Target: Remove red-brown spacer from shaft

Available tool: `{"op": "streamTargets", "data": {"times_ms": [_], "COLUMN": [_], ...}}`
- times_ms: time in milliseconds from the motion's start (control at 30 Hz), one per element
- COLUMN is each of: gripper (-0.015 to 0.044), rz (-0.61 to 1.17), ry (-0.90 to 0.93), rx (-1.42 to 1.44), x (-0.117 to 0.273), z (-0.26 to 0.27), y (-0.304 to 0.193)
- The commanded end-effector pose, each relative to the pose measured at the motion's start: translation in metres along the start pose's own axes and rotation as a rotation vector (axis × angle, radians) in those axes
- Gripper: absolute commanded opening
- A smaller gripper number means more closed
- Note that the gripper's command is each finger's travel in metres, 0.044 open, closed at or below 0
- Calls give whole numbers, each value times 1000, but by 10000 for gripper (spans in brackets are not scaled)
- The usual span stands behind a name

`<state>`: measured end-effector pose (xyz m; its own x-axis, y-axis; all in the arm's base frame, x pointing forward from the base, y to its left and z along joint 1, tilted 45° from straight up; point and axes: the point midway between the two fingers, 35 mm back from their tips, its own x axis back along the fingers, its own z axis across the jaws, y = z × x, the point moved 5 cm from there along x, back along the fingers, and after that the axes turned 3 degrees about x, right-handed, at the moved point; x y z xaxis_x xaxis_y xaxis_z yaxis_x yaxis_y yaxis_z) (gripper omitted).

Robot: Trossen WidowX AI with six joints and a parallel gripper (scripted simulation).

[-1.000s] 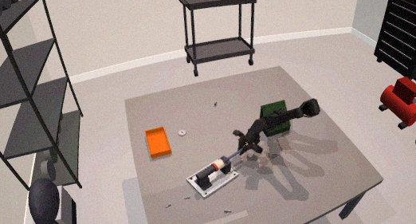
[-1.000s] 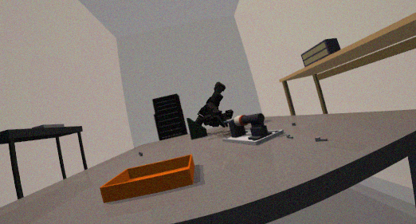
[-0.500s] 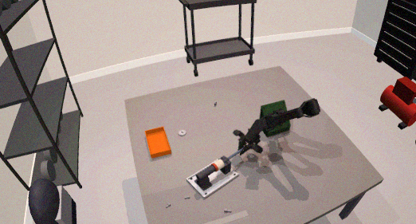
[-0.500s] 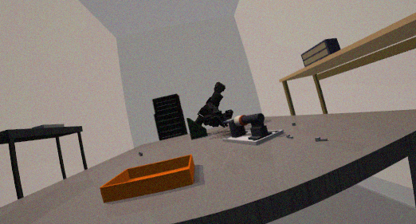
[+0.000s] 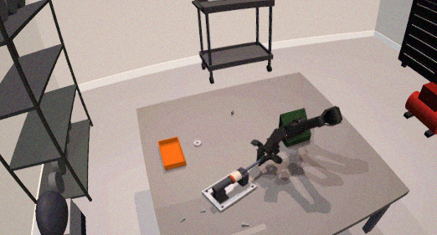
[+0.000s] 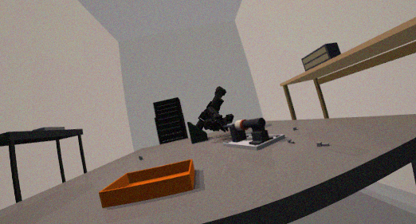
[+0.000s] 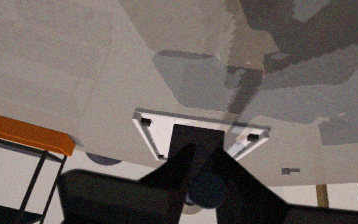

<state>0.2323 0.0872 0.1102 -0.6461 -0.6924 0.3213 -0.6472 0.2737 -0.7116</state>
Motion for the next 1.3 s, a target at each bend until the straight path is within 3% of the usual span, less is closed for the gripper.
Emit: {"op": "streamTargets", "data": {"times_ms": [0, 1267], "gripper": [0, 0], "rz": [2, 2], "ry": [-1, -1], "rx": [4, 4], "x": [1, 4], "z": [0, 0], "y": [0, 3]}}
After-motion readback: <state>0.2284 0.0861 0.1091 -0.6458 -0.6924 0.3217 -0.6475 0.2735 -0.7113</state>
